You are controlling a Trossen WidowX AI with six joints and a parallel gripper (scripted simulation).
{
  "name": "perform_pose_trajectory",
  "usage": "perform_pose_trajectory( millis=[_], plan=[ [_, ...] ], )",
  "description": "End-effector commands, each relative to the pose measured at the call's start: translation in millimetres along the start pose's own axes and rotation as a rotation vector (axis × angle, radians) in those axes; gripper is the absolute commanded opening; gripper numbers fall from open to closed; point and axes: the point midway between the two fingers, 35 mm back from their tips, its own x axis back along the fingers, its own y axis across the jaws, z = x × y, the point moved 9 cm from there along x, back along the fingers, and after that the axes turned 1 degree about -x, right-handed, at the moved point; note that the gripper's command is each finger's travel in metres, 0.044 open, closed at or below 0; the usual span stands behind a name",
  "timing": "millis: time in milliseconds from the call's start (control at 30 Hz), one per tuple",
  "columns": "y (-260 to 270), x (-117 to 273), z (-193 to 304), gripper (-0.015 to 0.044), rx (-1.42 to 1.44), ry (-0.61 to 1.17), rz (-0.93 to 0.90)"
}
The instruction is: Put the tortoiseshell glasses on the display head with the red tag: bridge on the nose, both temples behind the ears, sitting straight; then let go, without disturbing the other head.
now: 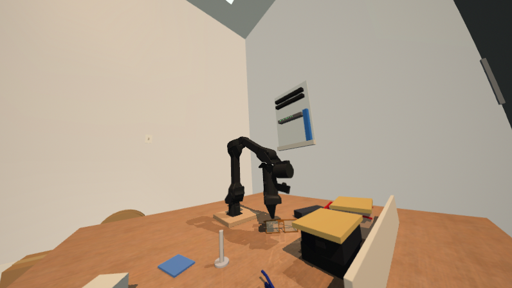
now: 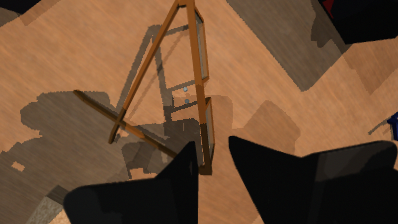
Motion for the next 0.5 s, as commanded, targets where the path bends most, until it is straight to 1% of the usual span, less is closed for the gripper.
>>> perform_pose_trajectory(
  millis=[0,467],
  plan=[
    [1,-8,1,0.0120,0.006,0.002,-0.010],
    [0,-31,2,0.0120,0.006,0.002,-0.010]
  ],
)
